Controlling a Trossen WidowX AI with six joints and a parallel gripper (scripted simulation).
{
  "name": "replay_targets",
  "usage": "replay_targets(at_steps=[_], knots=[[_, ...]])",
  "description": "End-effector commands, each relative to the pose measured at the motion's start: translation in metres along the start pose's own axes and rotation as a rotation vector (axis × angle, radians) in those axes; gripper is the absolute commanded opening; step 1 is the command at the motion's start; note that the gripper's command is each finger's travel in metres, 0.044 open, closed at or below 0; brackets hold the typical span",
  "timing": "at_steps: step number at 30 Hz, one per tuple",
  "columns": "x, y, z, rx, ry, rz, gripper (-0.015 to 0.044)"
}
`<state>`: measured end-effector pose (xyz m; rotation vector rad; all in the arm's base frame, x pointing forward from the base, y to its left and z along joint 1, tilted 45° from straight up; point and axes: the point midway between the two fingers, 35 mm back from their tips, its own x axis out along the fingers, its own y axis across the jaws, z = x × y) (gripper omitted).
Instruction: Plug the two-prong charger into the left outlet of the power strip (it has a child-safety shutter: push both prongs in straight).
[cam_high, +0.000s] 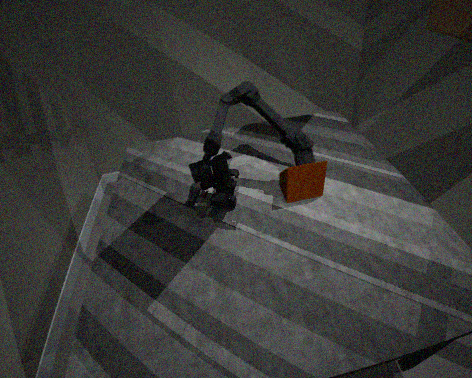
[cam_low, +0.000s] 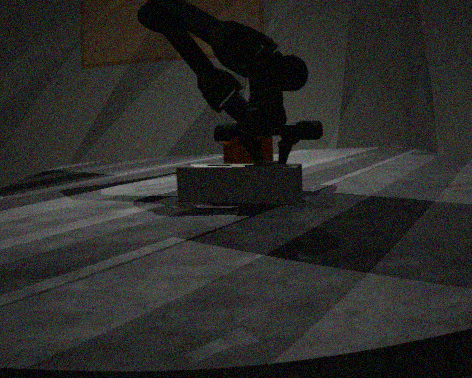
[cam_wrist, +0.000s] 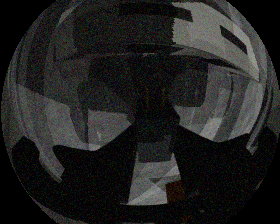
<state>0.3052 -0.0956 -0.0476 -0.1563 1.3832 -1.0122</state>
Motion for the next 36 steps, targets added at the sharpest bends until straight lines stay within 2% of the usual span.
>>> replay_targets(at_steps=[1, 36], knots=[[0.000, 0.001, 0.007, 0.009, -0.003, -0.001, 0.0000], [-0.001, 0.002, 0.022, 0.030, -0.003, -0.001, 0.0000]])
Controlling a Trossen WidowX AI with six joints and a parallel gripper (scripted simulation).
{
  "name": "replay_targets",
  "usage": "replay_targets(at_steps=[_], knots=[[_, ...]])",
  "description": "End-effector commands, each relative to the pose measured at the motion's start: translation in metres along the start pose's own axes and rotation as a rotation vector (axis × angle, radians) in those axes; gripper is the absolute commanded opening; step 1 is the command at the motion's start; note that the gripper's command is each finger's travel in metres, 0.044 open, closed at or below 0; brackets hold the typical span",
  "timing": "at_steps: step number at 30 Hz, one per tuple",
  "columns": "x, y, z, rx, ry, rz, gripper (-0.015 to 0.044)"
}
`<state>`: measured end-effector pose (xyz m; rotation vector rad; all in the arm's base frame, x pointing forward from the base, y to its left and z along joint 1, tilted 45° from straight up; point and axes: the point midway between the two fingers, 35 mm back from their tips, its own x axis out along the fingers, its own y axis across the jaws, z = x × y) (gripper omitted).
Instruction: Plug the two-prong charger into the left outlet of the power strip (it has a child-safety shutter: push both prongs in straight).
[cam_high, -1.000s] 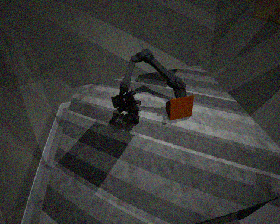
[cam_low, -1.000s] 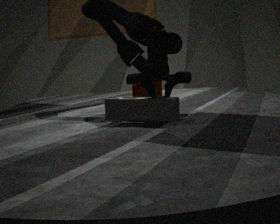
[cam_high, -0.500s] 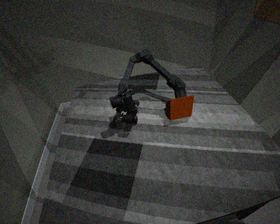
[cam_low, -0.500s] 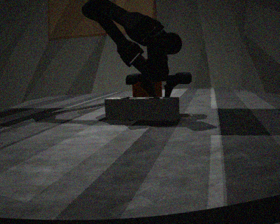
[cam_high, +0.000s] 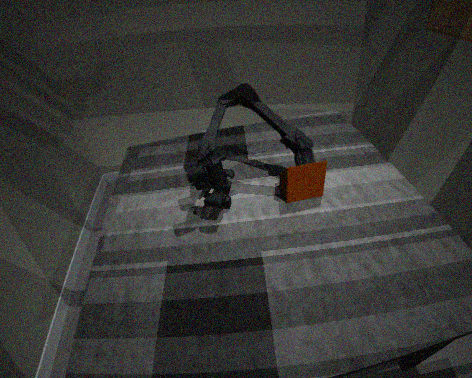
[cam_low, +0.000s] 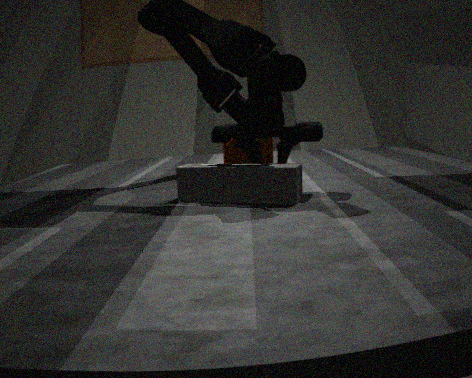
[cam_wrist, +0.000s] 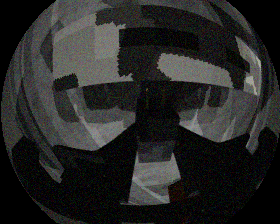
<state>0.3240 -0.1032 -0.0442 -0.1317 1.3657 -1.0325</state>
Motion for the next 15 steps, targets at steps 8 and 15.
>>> replay_targets(at_steps=[8, 15], knots=[[-0.0007, -0.0002, 0.0030, -0.002, -0.002, -0.002, 0.0000], [-0.0008, -0.0003, 0.0042, -0.002, -0.002, -0.002, 0.0000]])
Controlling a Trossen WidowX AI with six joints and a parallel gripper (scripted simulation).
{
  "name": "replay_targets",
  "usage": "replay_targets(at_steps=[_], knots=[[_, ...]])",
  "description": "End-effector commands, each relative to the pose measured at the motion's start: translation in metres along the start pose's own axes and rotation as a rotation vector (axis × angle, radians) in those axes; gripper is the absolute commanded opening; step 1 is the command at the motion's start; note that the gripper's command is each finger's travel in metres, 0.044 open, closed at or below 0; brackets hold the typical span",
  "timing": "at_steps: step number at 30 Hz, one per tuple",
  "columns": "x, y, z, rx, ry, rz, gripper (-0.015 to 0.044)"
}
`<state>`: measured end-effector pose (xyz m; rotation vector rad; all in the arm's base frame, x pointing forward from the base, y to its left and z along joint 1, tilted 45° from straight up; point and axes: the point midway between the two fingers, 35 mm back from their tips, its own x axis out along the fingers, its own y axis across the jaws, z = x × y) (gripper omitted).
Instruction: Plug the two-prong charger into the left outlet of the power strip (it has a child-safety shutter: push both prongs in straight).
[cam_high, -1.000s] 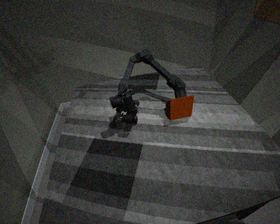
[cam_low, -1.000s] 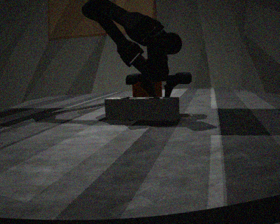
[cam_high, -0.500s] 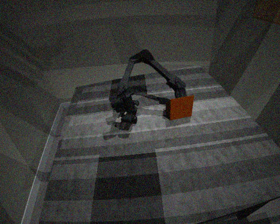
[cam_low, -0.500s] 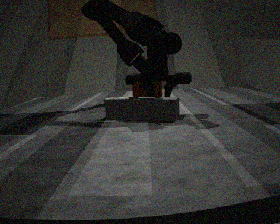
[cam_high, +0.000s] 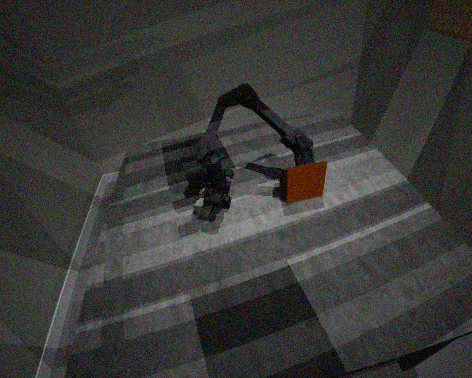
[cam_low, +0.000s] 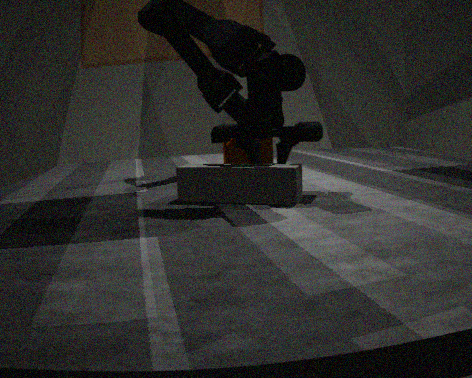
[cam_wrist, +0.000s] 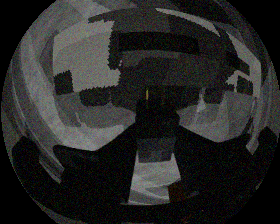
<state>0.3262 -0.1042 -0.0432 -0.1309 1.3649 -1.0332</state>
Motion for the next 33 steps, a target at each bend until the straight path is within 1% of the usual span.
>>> replay_targets(at_steps=[1, 33], knots=[[-0.0005, -0.0003, 0.0018, -0.003, -0.002, -0.002, 0.0000], [-0.0008, -0.0003, 0.0060, -0.003, -0.002, -0.002, 0.0000]])
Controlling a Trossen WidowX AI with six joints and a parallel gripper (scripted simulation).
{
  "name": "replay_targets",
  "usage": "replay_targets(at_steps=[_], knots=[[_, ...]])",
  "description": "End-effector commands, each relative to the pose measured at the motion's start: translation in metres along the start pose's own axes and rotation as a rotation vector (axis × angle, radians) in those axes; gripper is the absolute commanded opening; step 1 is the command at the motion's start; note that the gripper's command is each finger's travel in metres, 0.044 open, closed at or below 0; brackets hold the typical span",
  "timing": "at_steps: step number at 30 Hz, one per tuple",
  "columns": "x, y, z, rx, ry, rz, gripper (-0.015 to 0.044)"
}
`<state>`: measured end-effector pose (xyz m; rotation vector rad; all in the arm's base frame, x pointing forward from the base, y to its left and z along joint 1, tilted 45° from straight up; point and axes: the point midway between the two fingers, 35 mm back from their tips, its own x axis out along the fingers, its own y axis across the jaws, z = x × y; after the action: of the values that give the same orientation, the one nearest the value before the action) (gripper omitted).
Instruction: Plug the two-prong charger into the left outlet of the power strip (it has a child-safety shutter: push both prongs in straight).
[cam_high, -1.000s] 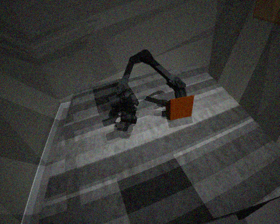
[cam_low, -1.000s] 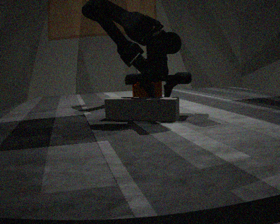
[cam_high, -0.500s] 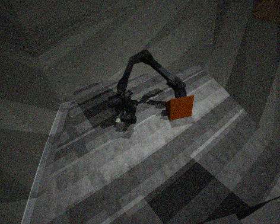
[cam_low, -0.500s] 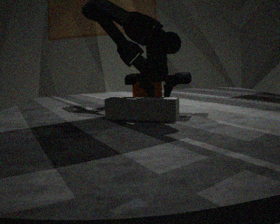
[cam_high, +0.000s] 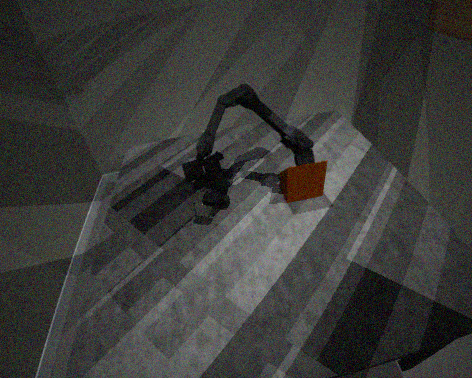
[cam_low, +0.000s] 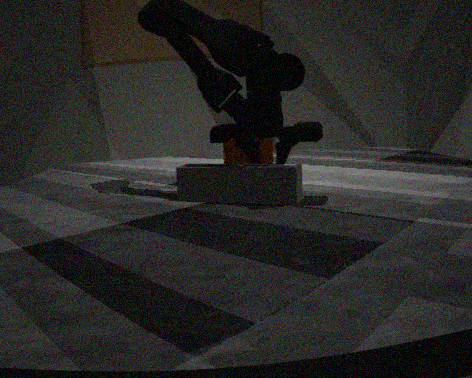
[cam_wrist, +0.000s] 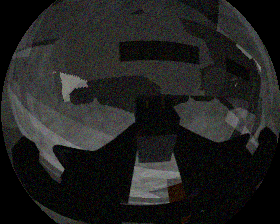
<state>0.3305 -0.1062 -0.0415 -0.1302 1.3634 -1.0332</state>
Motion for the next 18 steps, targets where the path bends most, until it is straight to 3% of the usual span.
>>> replay_targets(at_steps=[1, 18], knots=[[-0.0002, -0.0004, 0.0012, -0.004, -0.001, -0.003, 0.0000], [-0.0005, -0.0004, 0.0047, -0.004, -0.001, -0.003, 0.0000]])
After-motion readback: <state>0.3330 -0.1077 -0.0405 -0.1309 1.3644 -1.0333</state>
